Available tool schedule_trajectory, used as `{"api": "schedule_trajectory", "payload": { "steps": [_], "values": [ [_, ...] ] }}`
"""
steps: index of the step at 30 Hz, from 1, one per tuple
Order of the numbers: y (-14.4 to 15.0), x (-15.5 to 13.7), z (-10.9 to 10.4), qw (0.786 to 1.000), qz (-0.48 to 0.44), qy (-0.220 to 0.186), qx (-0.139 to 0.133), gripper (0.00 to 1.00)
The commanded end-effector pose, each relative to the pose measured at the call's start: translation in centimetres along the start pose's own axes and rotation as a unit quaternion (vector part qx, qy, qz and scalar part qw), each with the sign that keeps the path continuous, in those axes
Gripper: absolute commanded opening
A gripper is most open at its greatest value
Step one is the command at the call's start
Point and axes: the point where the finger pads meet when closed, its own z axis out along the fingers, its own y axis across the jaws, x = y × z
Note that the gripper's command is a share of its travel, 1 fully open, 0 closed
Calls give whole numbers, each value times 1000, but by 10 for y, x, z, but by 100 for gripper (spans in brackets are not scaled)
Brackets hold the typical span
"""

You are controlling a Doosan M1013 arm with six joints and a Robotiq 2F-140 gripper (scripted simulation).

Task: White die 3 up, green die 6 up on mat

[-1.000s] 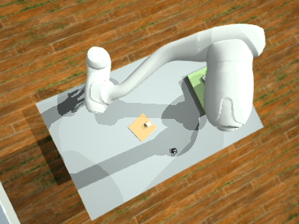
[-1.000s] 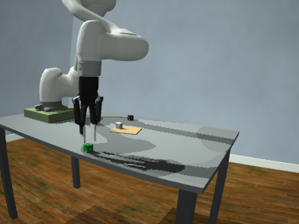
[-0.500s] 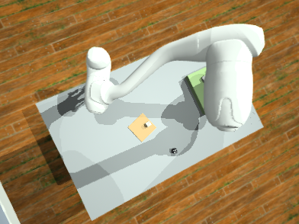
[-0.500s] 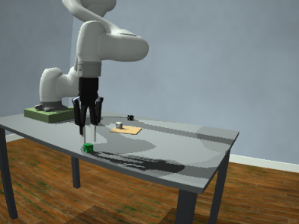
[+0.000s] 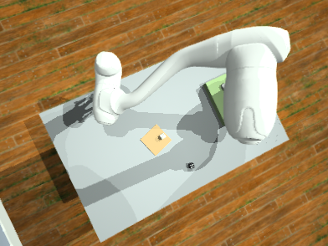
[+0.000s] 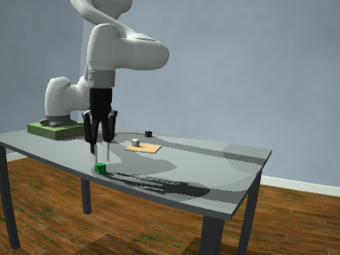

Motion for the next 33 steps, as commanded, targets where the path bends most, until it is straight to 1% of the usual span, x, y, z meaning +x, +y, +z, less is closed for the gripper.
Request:
{"api": "schedule_trajectory", "payload": {
  "steps": [1, 22, 27, 33],
  "values": [
    [0, 0, 0, 1000, 0, 0, 0, 35],
    [0, 0, 1, 1000, 0, 0, 0, 35],
    [0, 0, 6, 1000, 0, 0, 0, 35],
    [0, 0, 17, 1000, 0, 0, 0, 35]
  ]
}}
